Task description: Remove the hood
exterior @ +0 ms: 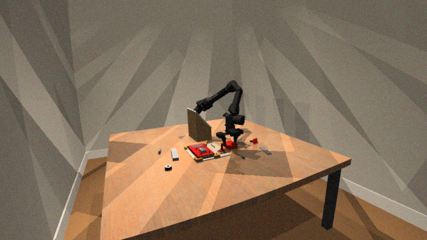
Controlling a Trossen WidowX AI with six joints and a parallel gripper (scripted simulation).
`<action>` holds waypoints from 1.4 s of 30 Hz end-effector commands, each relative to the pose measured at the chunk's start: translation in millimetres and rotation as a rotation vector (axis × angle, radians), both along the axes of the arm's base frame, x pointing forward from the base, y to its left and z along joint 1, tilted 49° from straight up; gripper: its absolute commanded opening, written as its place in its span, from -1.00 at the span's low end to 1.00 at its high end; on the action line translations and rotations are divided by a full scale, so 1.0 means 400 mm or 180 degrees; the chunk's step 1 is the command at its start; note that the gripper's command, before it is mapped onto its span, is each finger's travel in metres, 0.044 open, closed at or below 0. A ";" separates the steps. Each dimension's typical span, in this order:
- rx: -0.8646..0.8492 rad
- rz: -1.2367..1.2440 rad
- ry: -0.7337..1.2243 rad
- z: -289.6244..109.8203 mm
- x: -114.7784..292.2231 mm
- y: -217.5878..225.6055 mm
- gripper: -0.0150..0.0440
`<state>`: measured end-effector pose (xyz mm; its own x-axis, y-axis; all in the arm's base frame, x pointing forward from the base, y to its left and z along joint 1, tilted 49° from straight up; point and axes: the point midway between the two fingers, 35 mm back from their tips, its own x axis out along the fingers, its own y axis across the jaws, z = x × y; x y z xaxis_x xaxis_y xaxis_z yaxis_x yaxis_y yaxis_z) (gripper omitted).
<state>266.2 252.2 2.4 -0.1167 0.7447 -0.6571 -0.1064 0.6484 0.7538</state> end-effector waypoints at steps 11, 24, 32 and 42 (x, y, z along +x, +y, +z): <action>0.0000 0.0000 0.0000 0.000 0.000 0.000 0.49; -0.0023 0.0011 0.0002 0.066 0.020 -0.078 1.00; -0.0016 0.0015 0.0010 0.117 0.024 -0.133 1.00; -0.0016 0.0015 0.0010 0.117 0.024 -0.133 1.00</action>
